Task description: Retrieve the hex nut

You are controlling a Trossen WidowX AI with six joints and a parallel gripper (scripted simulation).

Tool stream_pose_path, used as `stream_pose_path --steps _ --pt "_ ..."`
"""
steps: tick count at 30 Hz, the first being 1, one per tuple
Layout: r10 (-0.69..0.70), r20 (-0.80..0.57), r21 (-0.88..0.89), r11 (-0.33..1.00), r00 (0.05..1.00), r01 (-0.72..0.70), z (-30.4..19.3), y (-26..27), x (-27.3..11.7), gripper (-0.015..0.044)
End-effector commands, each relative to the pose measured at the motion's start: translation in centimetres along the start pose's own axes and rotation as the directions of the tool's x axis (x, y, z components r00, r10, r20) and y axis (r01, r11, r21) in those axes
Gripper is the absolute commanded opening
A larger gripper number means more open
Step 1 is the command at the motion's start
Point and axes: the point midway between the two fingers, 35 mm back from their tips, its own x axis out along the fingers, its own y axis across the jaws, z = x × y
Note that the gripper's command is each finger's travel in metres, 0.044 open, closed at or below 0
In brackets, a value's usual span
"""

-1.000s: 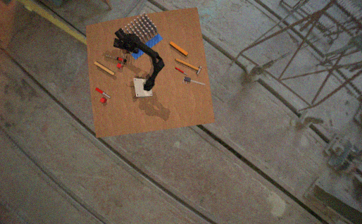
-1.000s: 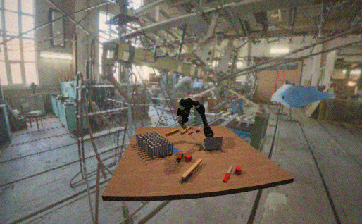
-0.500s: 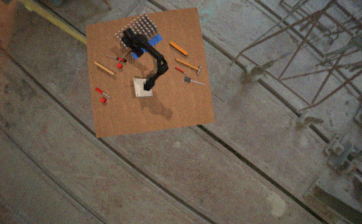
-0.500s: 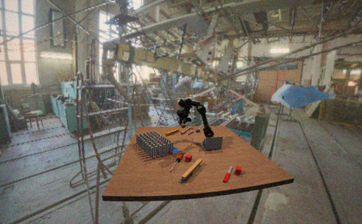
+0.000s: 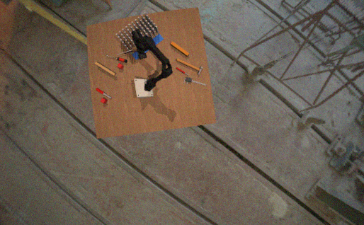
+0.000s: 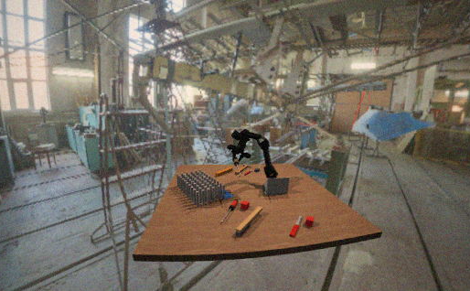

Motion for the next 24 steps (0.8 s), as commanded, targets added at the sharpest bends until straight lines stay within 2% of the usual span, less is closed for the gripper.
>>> stream_pose_path --steps 1,12,24 --pt "0.007 0.008 0.140 0.990 1.000 -0.008 1.1 -0.5 -0.4 0.0000" --pt "0.011 0.027 0.493 0.870 1.000 -0.023 3.9 -2.2 -1.1 0.0000" --pt "0.014 0.051 0.797 0.602 0.999 -0.049 6.6 -4.2 -1.9 0.0000"
